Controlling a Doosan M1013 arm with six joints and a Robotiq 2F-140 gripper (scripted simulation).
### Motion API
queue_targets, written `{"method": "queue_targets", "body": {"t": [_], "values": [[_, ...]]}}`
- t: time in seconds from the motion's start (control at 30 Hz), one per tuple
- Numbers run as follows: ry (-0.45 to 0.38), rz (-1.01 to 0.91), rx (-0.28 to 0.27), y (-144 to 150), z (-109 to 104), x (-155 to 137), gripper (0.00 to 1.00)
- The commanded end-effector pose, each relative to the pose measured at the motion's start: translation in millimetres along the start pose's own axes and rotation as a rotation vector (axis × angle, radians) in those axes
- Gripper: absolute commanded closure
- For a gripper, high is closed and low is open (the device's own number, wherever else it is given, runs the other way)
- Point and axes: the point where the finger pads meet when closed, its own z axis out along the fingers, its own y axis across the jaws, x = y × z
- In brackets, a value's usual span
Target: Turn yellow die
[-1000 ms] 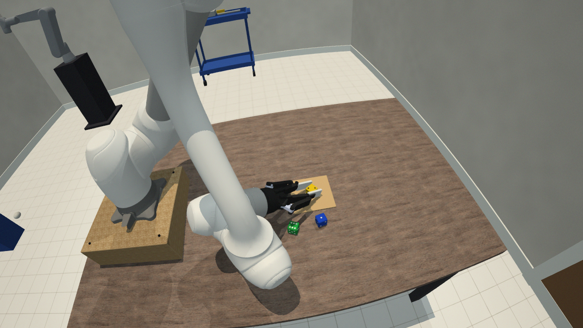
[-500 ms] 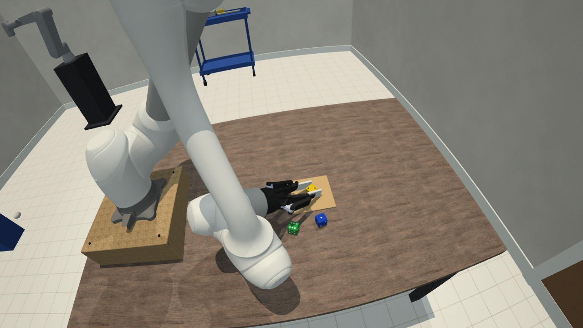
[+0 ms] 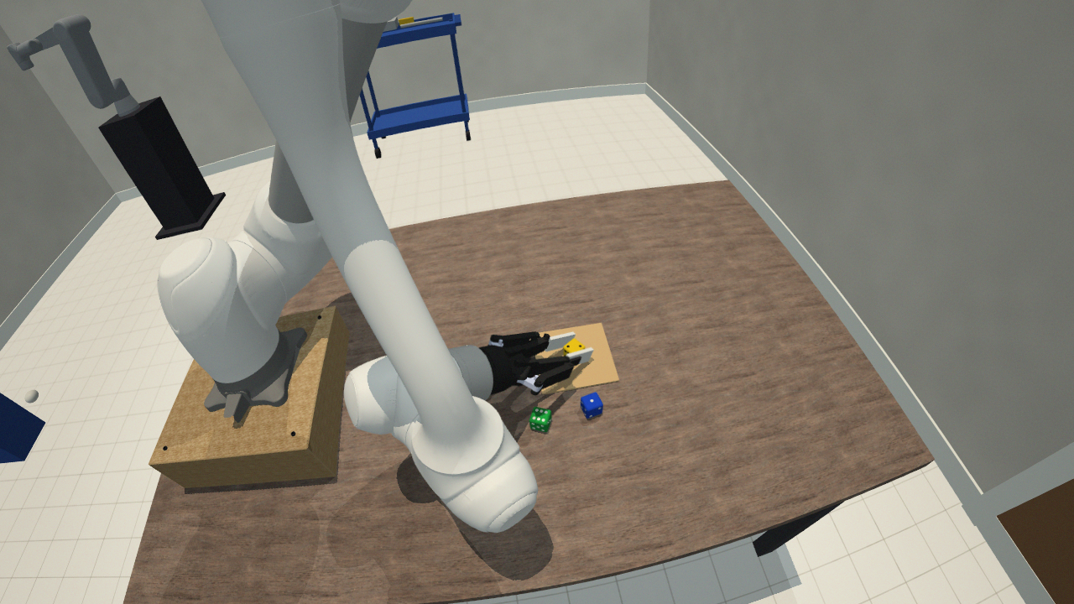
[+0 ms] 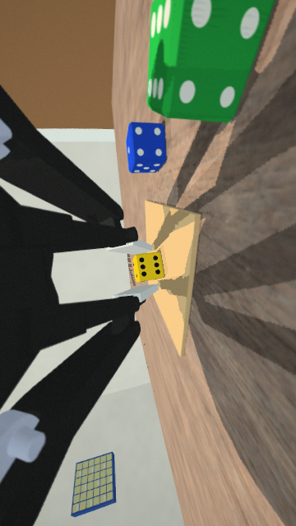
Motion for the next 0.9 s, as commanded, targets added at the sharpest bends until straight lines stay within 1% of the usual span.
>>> {"method": "queue_targets", "body": {"t": [0.0, 0.3, 0.4, 0.7, 0.77, 0.87], "values": [[0.000, 0.000, 0.000, 0, 0, 0, 0.72], [0.000, 0.000, 0.000, 0, -3, 0, 0.72], [0.000, 0.000, 0.000, 0, -11, 0, 0.72], [0.000, 0.000, 0.000, 0, -43, 0, 0.72], [0.000, 0.000, 0.000, 0, -43, 0, 0.72], [0.000, 0.000, 0.000, 0, -48, 0, 0.72]]}}
